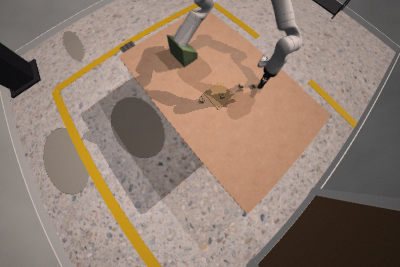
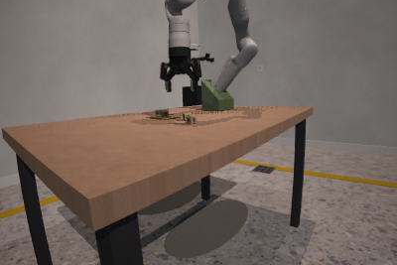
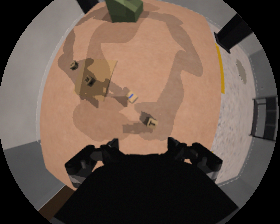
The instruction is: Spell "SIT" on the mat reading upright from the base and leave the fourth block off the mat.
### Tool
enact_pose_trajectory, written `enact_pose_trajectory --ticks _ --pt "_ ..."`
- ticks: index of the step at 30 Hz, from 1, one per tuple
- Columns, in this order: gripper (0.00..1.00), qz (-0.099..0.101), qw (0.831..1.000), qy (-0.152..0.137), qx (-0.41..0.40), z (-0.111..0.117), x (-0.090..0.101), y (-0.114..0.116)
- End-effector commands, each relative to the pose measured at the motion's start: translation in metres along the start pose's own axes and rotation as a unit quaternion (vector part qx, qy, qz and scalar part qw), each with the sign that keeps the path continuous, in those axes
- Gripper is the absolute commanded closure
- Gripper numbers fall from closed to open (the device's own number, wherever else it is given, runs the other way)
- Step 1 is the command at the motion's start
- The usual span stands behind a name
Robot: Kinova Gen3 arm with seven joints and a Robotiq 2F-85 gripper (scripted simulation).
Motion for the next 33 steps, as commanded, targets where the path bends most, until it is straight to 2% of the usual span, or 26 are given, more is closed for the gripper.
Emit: enact_pose_trajectory --ticks 1,5,6,13,14,22,23,33 --pt "0.00 0.001 1.000 -0.002 -0.005 0.003 0.003 -0.004" --pt "0.00 0.001 1.000 -0.002 -0.005 0.003 0.003 -0.004" --pt "0.00 0.001 1.000 -0.002 -0.005 0.019 0.003 -0.009" --pt "0.00 0.001 1.000 -0.002 -0.005 0.019 0.003 -0.009" --pt "0.00 0.001 1.000 -0.002 -0.004 0.032 0.003 -0.013" --pt "0.00 0.001 1.000 -0.002 -0.004 0.032 0.003 -0.013" --pt "0.00 0.000 1.000 -0.002 -0.004 0.041 0.003 -0.016" --pt "0.00 0.000 1.000 -0.002 -0.004 0.045 0.003 -0.017"
Point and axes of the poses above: the point where the finger pads meet when closed, its own x axis back along the fingers, its own y axis across the jaws, z = x × y, the point moved 8 cm from there along x, back along the fingers, and after that the axes turned 15 degrees about x, right-handed, at the moved point
